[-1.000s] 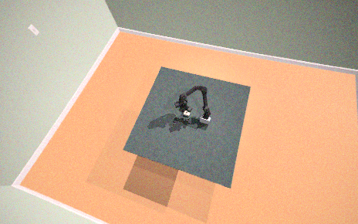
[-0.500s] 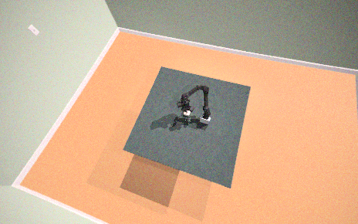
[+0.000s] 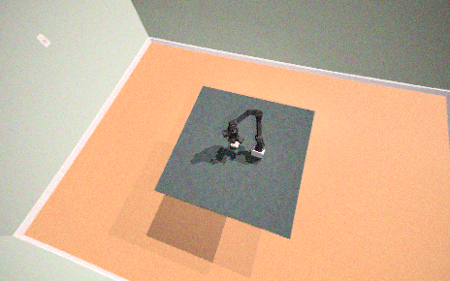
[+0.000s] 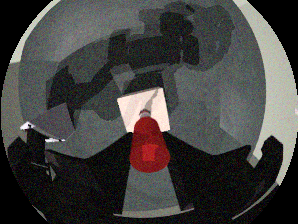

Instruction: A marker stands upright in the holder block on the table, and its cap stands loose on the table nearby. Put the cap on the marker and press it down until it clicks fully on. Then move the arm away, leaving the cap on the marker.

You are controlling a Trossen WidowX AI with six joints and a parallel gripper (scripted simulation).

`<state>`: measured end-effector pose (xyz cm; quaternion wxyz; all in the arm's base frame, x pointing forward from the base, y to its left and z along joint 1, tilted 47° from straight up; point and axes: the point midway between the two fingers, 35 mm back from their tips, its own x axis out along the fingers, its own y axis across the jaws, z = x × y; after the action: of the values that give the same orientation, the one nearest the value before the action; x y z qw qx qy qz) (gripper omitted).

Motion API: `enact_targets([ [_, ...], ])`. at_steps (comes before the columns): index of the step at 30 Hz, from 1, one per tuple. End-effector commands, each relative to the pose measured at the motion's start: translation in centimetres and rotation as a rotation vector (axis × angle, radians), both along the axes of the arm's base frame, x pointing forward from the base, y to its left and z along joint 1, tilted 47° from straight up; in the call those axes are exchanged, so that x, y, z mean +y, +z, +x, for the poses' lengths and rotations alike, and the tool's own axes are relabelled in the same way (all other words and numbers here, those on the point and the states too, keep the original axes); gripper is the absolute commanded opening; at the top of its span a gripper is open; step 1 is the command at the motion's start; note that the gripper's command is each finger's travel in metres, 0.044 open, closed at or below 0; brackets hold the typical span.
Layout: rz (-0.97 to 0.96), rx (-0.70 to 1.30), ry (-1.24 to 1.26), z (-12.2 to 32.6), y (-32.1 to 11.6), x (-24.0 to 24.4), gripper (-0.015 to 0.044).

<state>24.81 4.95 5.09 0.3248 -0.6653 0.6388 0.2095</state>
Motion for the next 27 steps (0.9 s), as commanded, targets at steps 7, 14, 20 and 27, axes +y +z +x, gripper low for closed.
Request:
enact_targets([
  [7, -0.005, -0.001, 0.005, 0.1, -1.0, -1.2, 0.0],
  [14, -0.006, -0.001, 0.005, 0.2, -1.7, -2.0, 0.0],
  [20, -0.007, -0.002, 0.004, 0.2, -2.3, -2.8, 0.0],
  [27, -0.008, -0.002, 0.004, 0.2, -2.5, -2.9, 0.0],
])
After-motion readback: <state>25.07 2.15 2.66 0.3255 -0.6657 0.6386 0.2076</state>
